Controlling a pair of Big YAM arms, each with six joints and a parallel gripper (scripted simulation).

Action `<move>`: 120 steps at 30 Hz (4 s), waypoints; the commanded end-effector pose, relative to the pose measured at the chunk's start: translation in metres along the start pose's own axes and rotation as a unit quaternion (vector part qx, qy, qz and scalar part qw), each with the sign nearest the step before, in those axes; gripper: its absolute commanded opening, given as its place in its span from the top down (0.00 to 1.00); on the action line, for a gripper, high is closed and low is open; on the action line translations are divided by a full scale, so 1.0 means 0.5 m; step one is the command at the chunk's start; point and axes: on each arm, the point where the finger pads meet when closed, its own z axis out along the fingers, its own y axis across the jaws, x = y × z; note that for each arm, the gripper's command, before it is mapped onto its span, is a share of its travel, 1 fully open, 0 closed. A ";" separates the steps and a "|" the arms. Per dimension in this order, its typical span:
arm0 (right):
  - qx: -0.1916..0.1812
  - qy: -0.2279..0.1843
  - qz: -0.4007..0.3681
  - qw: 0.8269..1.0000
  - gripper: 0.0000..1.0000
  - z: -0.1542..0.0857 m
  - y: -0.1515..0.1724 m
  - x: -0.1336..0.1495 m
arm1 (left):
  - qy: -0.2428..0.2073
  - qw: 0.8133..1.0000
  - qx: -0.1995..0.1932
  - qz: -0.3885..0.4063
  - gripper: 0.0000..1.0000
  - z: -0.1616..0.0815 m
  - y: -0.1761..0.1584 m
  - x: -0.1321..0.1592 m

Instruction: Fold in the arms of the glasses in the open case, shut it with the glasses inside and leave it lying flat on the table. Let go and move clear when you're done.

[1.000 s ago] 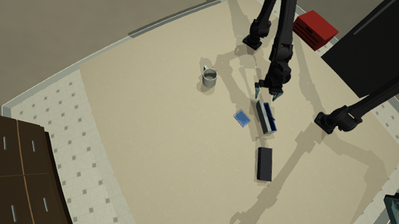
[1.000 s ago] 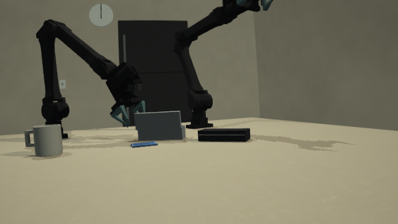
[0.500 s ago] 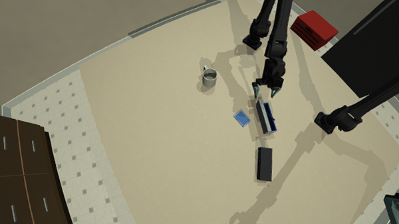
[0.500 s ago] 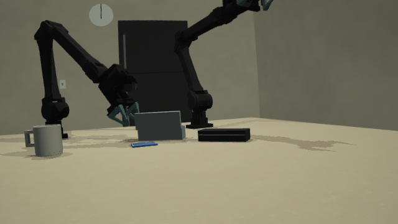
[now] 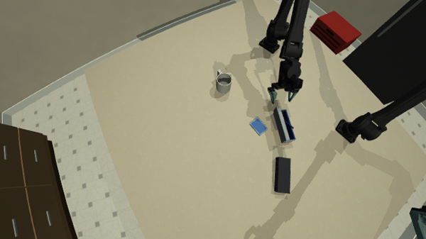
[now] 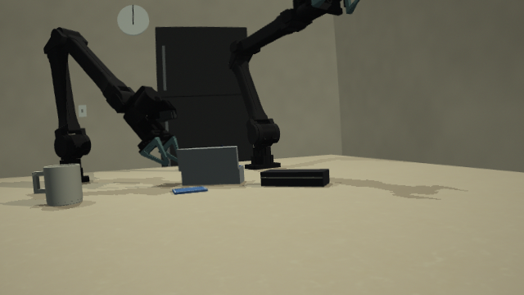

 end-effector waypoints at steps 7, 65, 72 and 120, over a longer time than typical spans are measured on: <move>0.004 -0.024 -0.002 1.000 0.04 0.023 -0.004 -0.057 | -0.007 1.000 -0.007 -0.002 0.00 -0.009 0.013 -0.015; 0.003 -0.021 -0.006 1.000 0.04 0.153 -0.001 -0.052 | -0.007 1.000 -0.007 -0.002 0.00 -0.009 0.013 -0.015; 0.007 -0.025 -0.003 1.000 0.43 0.150 -0.012 -0.056 | -0.007 1.000 -0.007 -0.002 0.00 -0.009 0.013 -0.015; 0.016 -0.045 0.001 0.999 0.43 0.123 -0.029 -0.086 | 0.094 0.993 0.065 -0.022 1.00 -0.032 -0.155 0.111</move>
